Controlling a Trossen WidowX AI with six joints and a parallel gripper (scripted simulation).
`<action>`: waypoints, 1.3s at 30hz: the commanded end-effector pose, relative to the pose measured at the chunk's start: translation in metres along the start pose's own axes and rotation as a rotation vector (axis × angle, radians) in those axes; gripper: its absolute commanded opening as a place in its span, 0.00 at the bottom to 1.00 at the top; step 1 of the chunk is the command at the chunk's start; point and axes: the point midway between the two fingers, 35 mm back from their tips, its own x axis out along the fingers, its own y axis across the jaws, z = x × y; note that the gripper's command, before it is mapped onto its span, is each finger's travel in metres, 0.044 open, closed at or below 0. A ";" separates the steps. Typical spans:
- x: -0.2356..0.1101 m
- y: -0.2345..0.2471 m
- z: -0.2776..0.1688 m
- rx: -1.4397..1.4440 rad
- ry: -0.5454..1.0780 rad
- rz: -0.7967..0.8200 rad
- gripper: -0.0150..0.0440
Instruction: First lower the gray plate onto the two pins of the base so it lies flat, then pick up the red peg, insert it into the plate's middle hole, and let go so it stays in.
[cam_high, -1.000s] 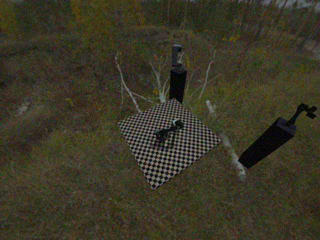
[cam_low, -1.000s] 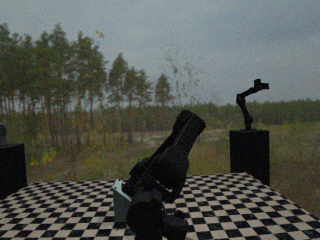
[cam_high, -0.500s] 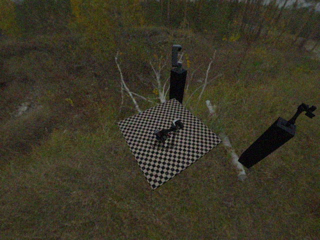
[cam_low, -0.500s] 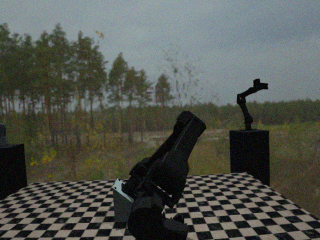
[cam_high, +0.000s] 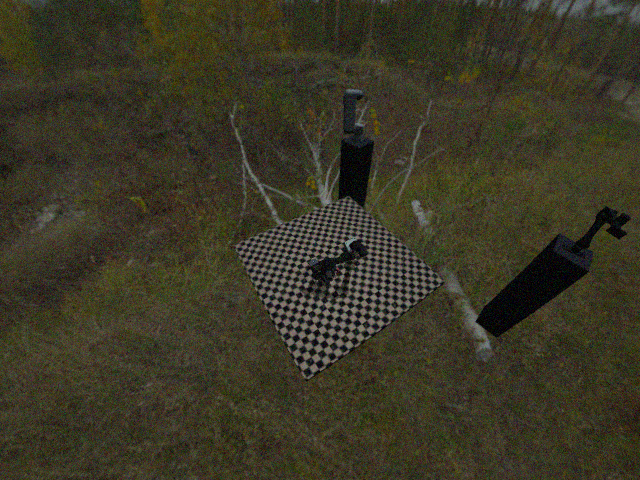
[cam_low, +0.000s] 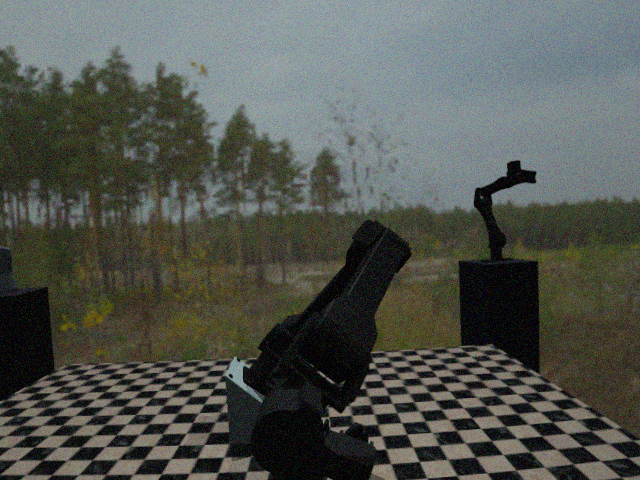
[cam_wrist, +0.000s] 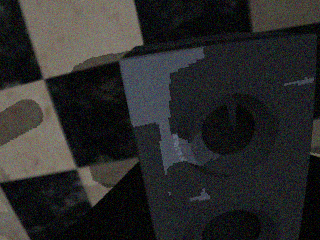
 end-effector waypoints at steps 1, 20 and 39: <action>-0.012 -0.003 0.000 -0.003 0.000 -0.008 0.25; -0.071 -0.005 0.000 -0.004 0.006 -0.007 0.25; -0.127 0.005 0.003 -0.005 0.004 -0.002 0.25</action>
